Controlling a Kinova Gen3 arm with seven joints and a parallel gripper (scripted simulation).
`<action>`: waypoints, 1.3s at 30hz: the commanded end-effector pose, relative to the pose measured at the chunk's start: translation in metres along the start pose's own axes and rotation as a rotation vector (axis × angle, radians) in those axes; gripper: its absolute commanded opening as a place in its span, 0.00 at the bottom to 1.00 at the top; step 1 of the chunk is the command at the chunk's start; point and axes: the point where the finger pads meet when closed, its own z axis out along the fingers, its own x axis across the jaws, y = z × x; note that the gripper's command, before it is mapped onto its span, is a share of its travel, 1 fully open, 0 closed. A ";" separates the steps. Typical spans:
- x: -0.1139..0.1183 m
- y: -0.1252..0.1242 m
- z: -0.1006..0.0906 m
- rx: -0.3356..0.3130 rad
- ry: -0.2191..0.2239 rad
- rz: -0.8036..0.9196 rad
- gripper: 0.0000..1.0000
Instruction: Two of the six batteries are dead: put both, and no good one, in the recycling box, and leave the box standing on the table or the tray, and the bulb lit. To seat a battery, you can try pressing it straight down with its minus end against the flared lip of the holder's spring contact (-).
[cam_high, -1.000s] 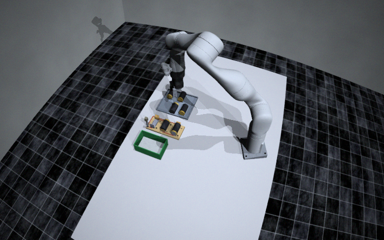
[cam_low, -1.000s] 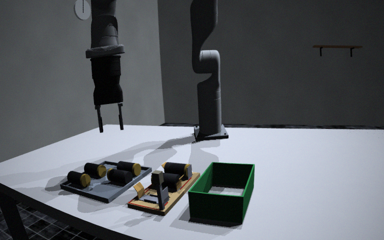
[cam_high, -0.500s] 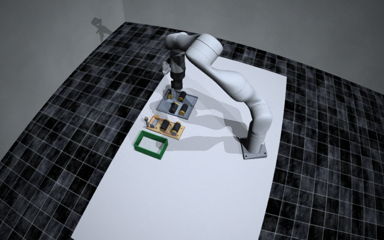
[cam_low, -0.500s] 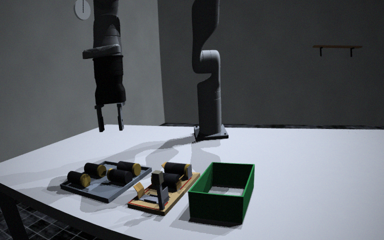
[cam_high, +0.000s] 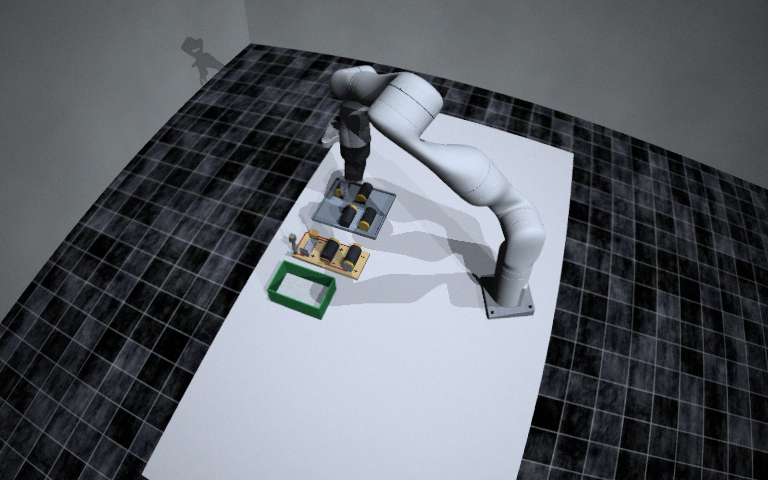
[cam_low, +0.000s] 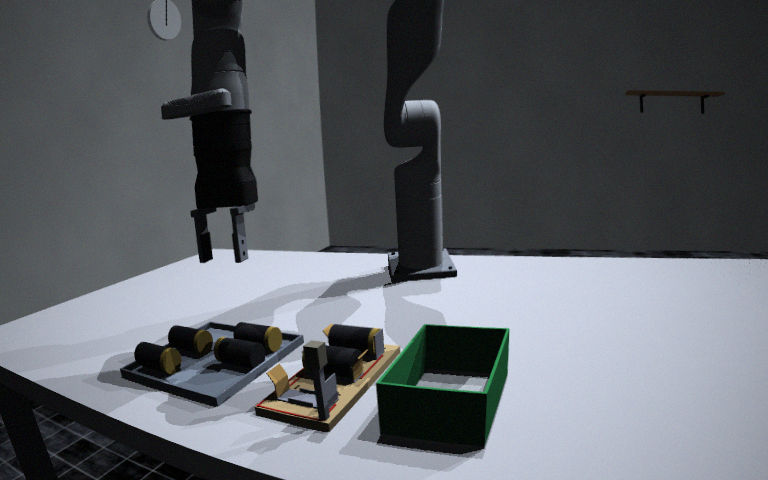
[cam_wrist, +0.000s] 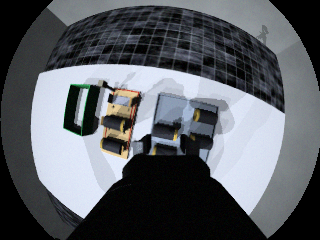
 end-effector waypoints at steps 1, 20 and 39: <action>-0.002 -0.001 0.000 -0.002 0.002 0.037 0.90; -0.002 -0.001 0.000 -0.001 0.002 0.385 0.90; -0.002 -0.001 0.000 -0.001 0.002 0.721 0.90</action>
